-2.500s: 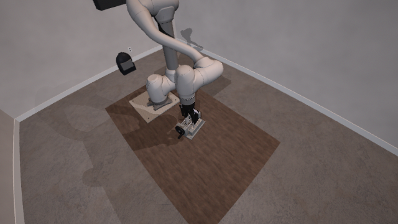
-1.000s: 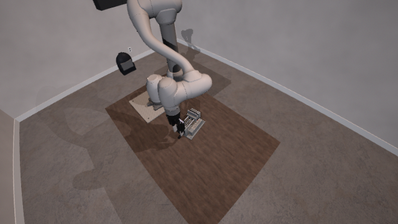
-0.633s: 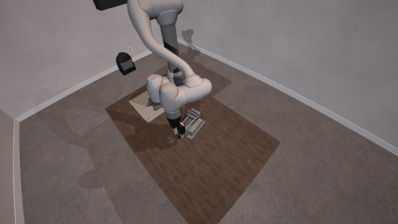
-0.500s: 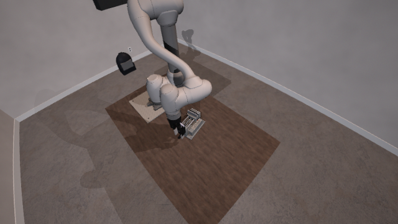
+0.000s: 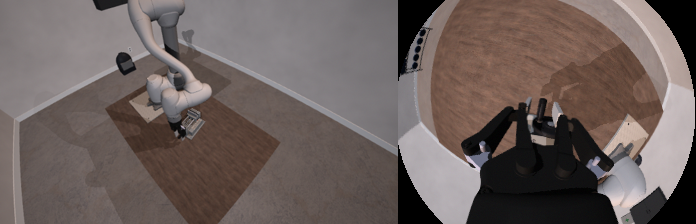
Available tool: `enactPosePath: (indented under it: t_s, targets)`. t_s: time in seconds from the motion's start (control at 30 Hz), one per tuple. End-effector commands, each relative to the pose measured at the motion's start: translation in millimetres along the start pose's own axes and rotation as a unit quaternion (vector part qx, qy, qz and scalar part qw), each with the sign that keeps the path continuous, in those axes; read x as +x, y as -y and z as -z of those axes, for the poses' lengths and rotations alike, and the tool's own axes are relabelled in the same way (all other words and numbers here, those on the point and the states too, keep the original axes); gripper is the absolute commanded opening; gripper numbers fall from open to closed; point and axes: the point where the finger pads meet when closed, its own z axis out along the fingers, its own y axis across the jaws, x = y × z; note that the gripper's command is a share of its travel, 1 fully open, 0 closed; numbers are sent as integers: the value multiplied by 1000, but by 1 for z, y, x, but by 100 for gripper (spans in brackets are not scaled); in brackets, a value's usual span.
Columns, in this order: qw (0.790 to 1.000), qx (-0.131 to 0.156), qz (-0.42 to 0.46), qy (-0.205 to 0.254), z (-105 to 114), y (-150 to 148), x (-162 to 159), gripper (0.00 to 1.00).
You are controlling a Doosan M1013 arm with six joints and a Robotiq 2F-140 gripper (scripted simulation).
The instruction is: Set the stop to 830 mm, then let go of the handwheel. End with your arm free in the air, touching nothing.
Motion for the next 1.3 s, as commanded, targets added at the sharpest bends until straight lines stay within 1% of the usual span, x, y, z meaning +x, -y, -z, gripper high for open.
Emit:
enactPosePath:
  t_s: [0.0,0.33,0.37,1.27]
  targets:
    - [1000,0,0,0,0,0,0,33]
    - [1000,0,0,0,0,0,0,33]
    - [1000,0,0,0,0,0,0,4]
    - [1000,0,0,0,0,0,0,4]
